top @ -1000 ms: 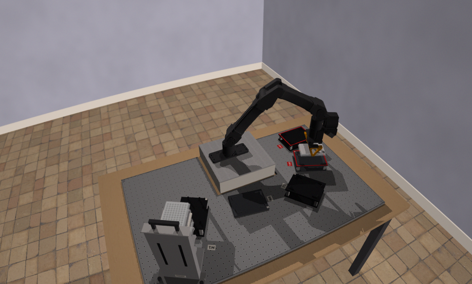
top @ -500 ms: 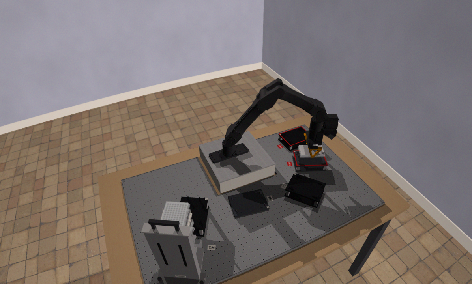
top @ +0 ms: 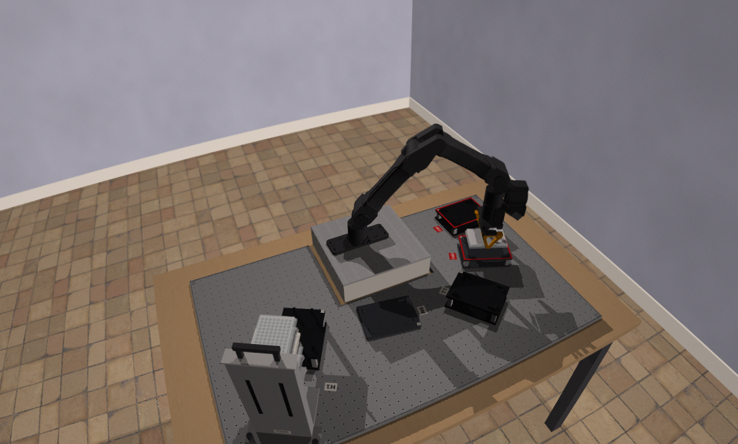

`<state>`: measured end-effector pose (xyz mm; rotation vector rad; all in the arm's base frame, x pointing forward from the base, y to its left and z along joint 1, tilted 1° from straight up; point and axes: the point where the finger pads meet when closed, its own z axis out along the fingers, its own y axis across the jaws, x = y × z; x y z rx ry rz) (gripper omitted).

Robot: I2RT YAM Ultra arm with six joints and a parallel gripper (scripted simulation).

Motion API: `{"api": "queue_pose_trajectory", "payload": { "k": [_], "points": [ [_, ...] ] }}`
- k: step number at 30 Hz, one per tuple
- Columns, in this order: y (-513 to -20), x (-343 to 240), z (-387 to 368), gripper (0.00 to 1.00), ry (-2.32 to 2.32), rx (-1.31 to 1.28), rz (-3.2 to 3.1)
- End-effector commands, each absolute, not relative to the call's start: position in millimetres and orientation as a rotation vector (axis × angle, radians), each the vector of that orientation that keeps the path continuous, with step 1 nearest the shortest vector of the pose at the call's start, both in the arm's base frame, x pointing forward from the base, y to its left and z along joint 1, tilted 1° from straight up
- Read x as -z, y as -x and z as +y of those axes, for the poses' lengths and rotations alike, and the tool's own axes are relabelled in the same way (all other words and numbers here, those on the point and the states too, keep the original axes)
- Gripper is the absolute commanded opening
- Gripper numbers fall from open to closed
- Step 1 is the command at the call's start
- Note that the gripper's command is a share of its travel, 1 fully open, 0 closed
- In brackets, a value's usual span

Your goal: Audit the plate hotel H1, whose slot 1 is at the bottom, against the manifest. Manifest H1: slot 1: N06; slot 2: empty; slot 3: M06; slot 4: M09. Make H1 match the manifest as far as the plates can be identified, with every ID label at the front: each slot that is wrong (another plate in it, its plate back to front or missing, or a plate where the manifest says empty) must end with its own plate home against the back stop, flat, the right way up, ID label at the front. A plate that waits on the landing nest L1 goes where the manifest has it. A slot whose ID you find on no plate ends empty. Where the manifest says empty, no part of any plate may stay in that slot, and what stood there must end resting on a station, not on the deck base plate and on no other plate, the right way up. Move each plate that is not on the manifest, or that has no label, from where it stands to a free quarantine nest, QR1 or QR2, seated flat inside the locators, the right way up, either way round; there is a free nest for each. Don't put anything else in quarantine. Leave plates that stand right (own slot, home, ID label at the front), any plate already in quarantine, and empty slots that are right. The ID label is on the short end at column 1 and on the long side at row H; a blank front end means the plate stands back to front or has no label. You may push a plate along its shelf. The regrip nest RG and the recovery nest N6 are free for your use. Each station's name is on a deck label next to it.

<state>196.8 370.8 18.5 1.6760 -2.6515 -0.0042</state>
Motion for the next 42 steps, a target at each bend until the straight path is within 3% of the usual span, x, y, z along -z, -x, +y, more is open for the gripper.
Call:
{"api": "queue_pose_trajectory", "payload": {
  "k": [1,42],
  "points": [
    [-195.1,-18.9,376.6,0.86,-1.691,0.024,-2.668],
    [-198.3,-4.7,379.3,0.86,-1.697,0.044,-2.688]
  ]
}}
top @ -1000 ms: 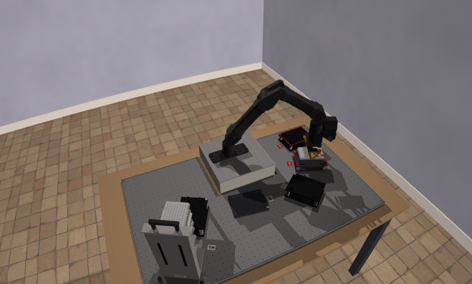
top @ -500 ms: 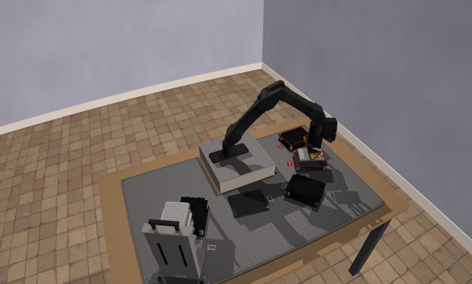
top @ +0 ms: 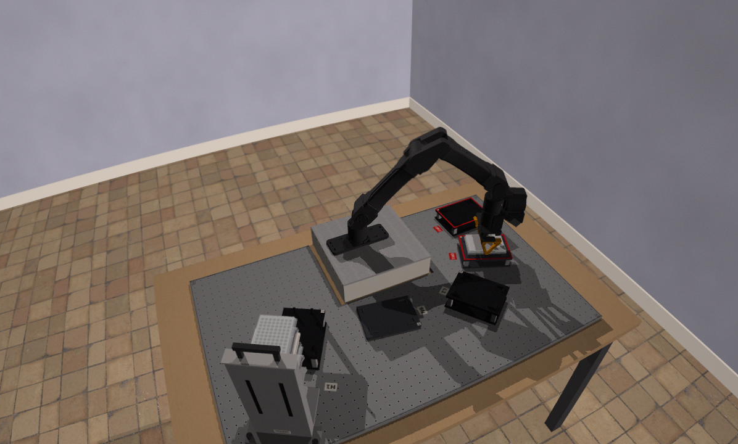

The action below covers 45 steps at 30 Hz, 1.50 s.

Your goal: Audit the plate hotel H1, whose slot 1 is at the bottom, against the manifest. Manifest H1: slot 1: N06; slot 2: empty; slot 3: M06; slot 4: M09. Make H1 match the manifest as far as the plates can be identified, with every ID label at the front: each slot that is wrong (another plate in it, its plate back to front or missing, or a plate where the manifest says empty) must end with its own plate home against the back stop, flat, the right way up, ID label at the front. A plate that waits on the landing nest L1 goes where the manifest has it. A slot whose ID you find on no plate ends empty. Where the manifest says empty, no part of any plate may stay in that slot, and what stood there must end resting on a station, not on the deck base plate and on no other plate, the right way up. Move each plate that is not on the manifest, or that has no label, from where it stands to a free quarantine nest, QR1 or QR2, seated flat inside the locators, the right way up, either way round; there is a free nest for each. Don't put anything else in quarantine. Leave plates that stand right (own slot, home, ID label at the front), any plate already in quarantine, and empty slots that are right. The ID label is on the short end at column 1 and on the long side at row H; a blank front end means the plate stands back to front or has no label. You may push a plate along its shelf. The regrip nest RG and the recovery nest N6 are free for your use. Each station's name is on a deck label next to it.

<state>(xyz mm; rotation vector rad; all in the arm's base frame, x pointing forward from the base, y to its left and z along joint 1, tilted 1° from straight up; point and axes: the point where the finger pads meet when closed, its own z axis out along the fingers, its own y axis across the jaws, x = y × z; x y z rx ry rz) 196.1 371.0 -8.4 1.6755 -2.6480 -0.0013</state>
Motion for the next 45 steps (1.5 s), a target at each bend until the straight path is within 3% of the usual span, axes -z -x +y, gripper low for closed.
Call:
{"api": "queue_pose_trajectory", "payload": {
  "k": [1,7,8,22,45],
  "points": [
    [-199.0,-5.1,380.6,0.86,-1.699,0.047,-2.691],
    [-198.4,4.7,379.6,0.86,-1.693,0.036,-2.681],
    [-196.1,12.0,375.3,1.0,-1.684,0.02,-2.667],
    [-198.6,6.2,376.7,1.0,-1.688,0.026,-2.671],
    [-199.3,-75.5,378.5,1.0,-1.698,0.047,-2.692]
  ]
}}
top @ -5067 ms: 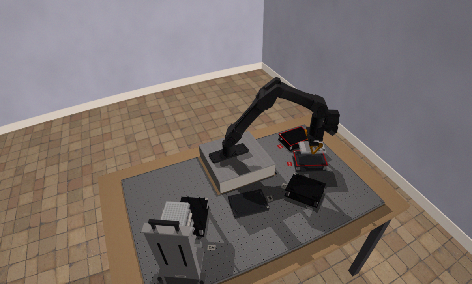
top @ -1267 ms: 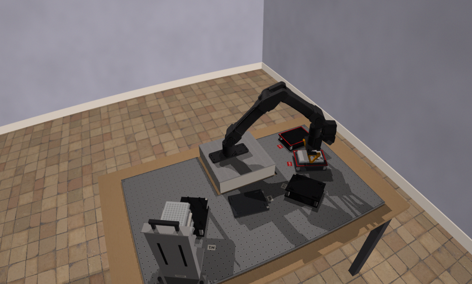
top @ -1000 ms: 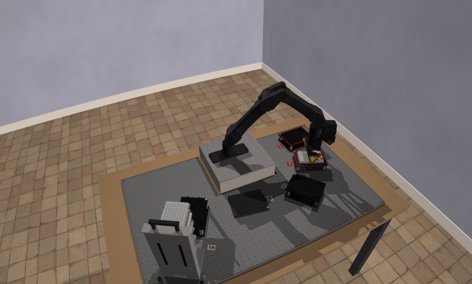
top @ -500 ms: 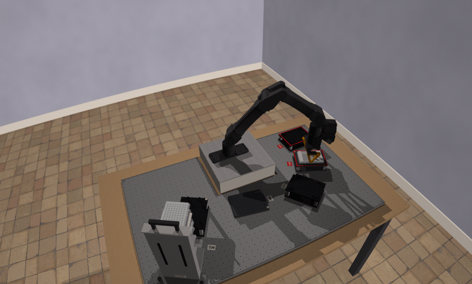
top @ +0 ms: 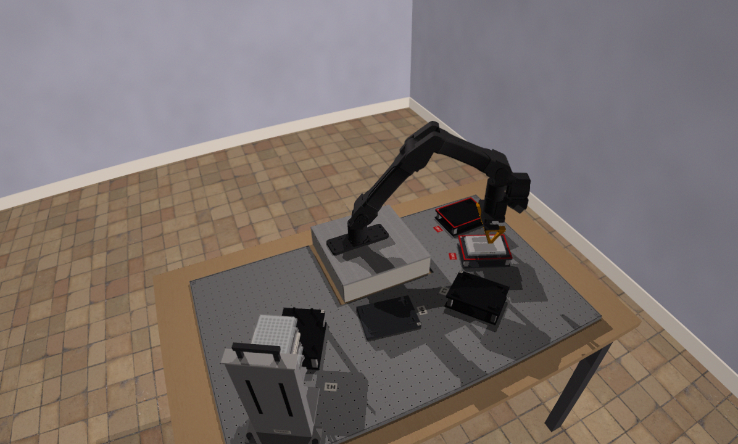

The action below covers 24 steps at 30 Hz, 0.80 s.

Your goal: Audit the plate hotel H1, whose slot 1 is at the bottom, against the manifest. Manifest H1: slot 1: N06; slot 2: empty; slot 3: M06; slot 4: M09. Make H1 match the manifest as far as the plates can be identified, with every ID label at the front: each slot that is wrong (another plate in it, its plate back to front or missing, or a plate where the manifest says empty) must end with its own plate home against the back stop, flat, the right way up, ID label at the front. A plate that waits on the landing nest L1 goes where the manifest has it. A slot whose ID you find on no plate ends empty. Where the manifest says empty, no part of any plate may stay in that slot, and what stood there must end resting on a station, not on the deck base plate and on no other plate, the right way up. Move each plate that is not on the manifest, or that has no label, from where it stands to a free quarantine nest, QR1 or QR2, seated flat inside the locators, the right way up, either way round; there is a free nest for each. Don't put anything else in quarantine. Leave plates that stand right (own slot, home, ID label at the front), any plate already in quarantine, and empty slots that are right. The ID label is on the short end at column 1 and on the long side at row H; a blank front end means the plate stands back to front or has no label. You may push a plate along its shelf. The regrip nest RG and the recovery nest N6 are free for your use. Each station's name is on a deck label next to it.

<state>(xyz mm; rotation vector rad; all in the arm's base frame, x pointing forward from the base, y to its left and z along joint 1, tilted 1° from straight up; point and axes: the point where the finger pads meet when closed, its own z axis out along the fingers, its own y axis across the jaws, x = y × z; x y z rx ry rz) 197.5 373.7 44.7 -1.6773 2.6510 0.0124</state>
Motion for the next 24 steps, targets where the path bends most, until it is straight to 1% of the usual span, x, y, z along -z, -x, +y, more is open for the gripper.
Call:
{"api": "queue_pose_trajectory", "payload": {
  "k": [1,5,9,24],
  "points": [
    [-199.3,-75.6,378.5,1.0,1.654,-0.046,2.621],
    [-200.6,-69.2,377.8,1.0,1.663,-0.029,2.639],
    [-200.9,-88.9,378.0,1.0,1.652,-0.046,2.622],
    [-200.5,-123.5,375.8,1.0,1.652,-0.046,2.623]
  ]
}}
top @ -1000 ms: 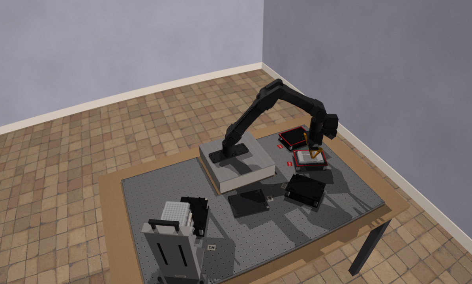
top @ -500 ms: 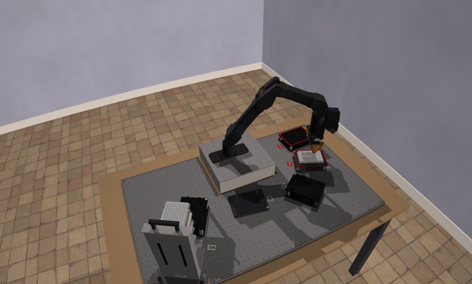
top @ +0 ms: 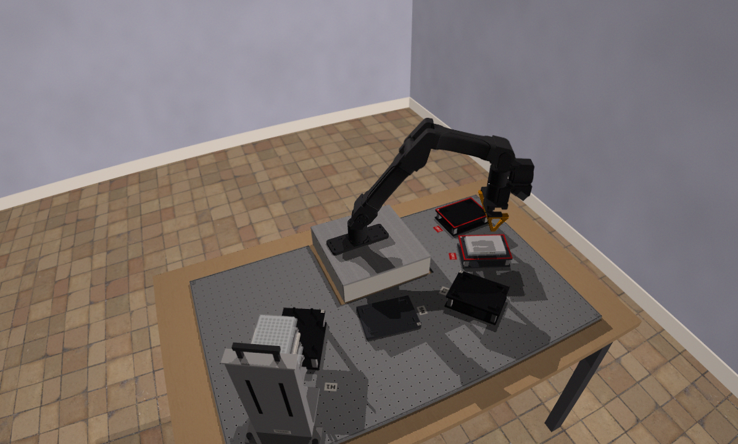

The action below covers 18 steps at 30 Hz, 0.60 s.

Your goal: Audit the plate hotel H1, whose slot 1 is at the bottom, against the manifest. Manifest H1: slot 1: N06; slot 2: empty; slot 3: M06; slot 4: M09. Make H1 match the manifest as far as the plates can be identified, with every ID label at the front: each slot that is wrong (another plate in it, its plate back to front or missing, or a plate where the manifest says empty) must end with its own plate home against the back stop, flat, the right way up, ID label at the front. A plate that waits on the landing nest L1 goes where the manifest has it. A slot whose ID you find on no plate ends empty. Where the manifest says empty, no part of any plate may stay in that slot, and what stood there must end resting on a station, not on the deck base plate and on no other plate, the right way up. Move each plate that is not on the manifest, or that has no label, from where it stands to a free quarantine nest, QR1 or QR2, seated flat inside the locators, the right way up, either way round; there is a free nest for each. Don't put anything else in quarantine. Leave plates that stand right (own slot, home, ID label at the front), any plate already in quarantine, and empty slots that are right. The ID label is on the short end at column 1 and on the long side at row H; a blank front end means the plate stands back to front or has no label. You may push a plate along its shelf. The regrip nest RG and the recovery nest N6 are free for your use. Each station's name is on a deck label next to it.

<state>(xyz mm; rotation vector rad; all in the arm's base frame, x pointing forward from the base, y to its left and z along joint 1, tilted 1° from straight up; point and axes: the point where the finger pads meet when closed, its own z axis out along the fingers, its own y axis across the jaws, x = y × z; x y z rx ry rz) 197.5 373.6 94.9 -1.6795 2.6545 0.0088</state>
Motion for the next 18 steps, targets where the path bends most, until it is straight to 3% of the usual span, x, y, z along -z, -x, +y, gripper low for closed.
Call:
{"api": "queue_pose_trajectory", "payload": {
  "k": [1,18],
  "points": [
    [-200.4,-124.1,375.6,1.0,1.654,-0.042,2.627],
    [-203.6,-151.4,380.1,1.0,1.655,-0.039,2.63]
  ]
}}
